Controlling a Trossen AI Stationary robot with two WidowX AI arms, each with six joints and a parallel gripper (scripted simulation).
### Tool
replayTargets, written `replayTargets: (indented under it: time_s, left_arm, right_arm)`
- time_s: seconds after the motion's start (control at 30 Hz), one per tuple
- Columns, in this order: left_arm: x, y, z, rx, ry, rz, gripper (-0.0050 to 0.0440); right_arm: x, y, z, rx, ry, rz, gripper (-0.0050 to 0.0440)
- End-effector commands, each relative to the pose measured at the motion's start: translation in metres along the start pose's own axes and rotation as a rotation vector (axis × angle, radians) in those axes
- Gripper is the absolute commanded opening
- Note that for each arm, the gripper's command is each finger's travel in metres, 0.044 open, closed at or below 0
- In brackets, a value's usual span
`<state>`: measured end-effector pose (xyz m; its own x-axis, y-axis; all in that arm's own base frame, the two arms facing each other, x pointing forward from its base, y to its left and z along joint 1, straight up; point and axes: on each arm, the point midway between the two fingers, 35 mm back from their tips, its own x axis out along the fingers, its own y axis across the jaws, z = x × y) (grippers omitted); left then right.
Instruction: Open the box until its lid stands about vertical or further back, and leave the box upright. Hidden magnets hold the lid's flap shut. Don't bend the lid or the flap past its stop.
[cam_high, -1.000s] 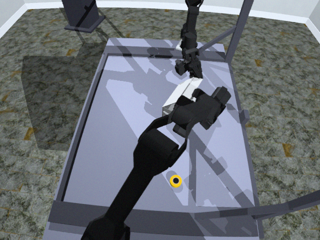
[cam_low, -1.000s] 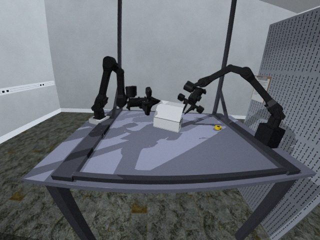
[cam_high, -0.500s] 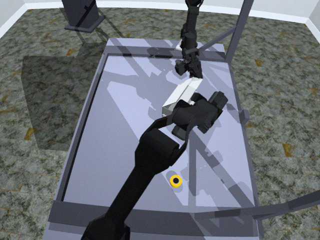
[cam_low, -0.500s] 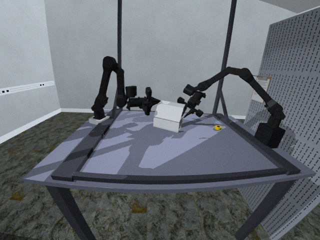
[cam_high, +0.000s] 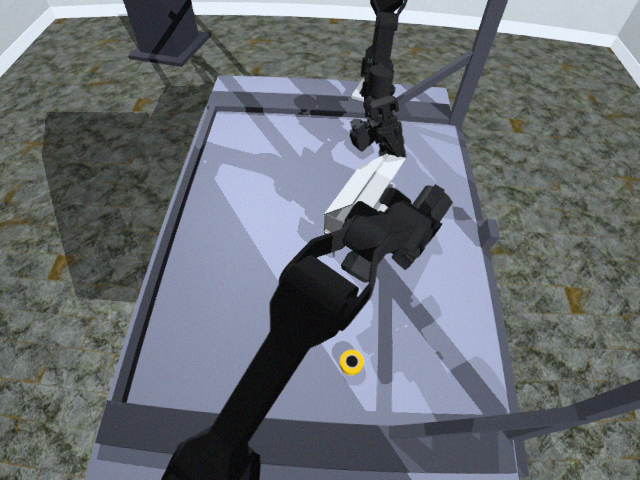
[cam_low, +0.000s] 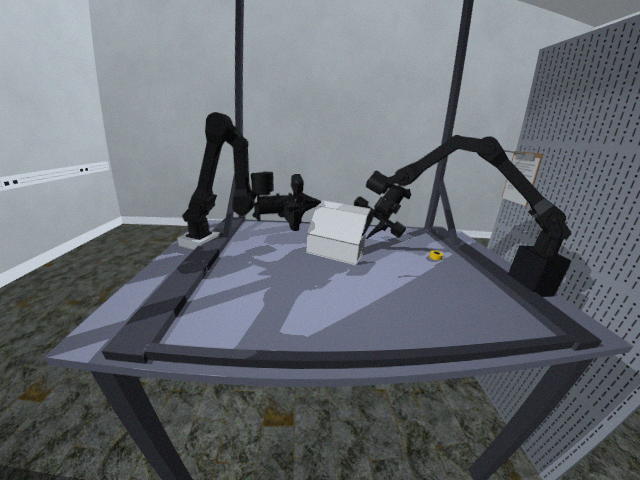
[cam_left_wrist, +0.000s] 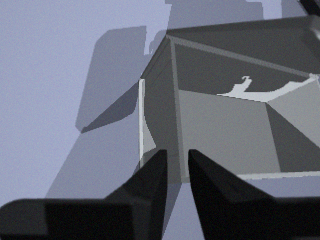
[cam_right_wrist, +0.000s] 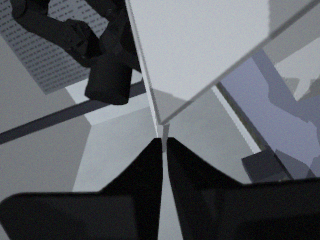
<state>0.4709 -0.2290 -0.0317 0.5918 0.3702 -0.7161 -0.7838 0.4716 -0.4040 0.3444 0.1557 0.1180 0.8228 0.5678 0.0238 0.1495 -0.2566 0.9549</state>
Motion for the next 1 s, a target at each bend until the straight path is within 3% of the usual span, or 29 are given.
replayTargets:
  time_s: [0.0,0.17,0.5,0.97]
  left_arm:
    - [0.0005,-0.0018,0.0005,-0.001,0.007,-0.003,0.0060]
    - [0.0003,-0.0016,0.0003,-0.003,0.007,-0.002,0.0060]
    - [-0.0068,-0.0094,0.0052,-0.018,0.006,-0.021,0.0010]
    - [-0.0068,-0.0094,0.0052,-0.018,0.006,-0.021,0.0018]
  right_arm:
    - [0.0008,0.0065,-0.0019,-0.006,0.007,0.019,0.0010]
    - [0.0008,0.0065,-0.0019,-0.006,0.007,0.019,0.0010]
    - [0.0008,0.0065,-0.0019,-0.006,0.007,0.019,0.0010]
    - [-0.0058,0.0105,-0.0018,-0.004,0.008,0.024,0.0010]
